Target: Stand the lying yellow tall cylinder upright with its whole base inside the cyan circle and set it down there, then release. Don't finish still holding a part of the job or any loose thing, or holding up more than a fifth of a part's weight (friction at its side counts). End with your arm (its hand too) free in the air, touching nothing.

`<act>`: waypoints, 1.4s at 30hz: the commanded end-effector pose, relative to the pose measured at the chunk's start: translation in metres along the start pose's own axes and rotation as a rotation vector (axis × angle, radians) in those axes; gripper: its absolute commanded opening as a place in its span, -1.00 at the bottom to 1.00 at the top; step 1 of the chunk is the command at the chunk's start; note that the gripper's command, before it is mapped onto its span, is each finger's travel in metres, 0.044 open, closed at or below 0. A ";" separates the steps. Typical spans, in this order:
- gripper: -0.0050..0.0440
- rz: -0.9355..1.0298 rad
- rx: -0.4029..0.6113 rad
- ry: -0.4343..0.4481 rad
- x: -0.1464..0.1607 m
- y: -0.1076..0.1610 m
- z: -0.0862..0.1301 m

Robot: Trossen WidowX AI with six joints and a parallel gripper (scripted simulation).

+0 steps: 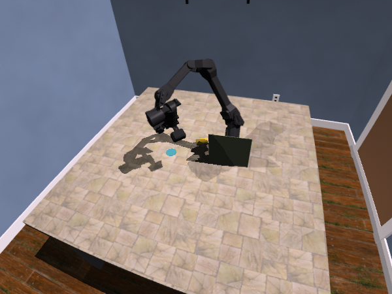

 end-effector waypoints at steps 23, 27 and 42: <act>0.48 -0.089 0.015 -0.110 -0.033 0.040 -0.030; 0.48 -0.175 0.022 -0.195 -0.049 0.081 -0.056; 0.48 -0.347 0.019 -0.310 -0.048 0.156 -0.098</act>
Point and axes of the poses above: the point midway between the two fingers, 35 mm back from their tips, its own z axis back along the fingers, its own x axis across the jaws, y = z × x, the point moved 9 cm from there along z, back along the fingers, and after that the axes turned 2 degrees about -z, right-handed, at the moved point
